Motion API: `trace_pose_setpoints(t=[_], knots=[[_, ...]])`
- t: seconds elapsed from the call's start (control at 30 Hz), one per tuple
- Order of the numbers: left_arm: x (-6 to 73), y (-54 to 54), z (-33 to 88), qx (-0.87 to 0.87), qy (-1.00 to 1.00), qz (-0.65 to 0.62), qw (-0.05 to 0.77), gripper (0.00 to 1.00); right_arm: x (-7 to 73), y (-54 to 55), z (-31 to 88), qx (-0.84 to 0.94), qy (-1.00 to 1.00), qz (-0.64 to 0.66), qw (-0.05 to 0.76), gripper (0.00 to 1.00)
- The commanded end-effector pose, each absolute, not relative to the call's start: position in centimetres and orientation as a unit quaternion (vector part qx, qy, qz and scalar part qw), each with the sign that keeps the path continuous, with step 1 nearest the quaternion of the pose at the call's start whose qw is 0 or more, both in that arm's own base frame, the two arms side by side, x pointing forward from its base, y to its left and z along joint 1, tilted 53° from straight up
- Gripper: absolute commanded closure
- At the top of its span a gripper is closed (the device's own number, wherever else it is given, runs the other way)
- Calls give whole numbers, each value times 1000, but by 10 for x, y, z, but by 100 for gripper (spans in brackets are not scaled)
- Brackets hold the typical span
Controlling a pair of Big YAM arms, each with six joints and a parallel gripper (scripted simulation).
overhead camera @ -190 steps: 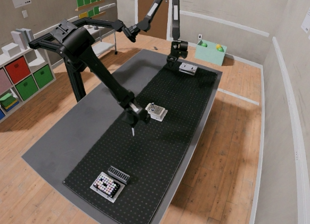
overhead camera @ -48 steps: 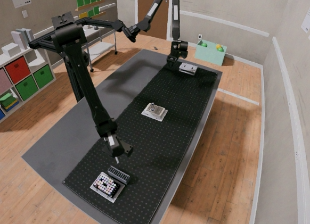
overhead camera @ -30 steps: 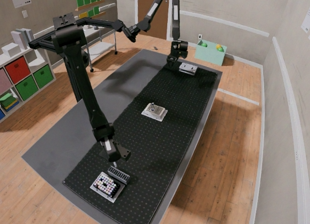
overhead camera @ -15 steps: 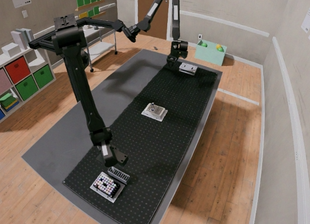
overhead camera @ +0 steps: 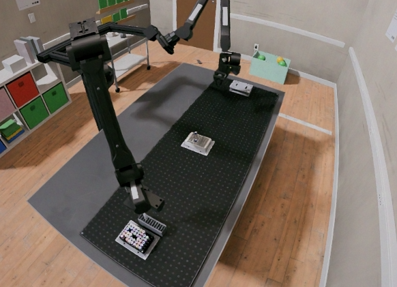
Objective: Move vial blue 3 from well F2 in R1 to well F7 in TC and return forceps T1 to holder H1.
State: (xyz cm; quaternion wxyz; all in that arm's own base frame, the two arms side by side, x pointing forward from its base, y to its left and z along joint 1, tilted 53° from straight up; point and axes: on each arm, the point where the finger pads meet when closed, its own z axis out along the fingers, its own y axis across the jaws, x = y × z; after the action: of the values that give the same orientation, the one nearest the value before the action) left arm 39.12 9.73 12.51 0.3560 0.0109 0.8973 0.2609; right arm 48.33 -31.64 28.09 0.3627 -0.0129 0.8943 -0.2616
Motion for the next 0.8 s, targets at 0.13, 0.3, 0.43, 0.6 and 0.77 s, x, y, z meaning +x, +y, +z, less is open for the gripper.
trace_pose_setpoints(t=[0.13,0.3,0.43,0.6,0.77], knots=[[393,97,129,13,894,262,362,0,490,-313,271,-13,896,-257,361,93],[393,97,129,13,894,262,362,0,489,-311,268,-13,898,-255,359,93],[393,97,129,13,894,262,362,0,489,-312,270,-12,896,-257,361,93],[393,97,129,13,894,262,362,0,489,-310,271,-13,896,-257,362,93],[393,97,129,13,894,262,362,0,488,-310,271,-13,896,-257,362,93]])
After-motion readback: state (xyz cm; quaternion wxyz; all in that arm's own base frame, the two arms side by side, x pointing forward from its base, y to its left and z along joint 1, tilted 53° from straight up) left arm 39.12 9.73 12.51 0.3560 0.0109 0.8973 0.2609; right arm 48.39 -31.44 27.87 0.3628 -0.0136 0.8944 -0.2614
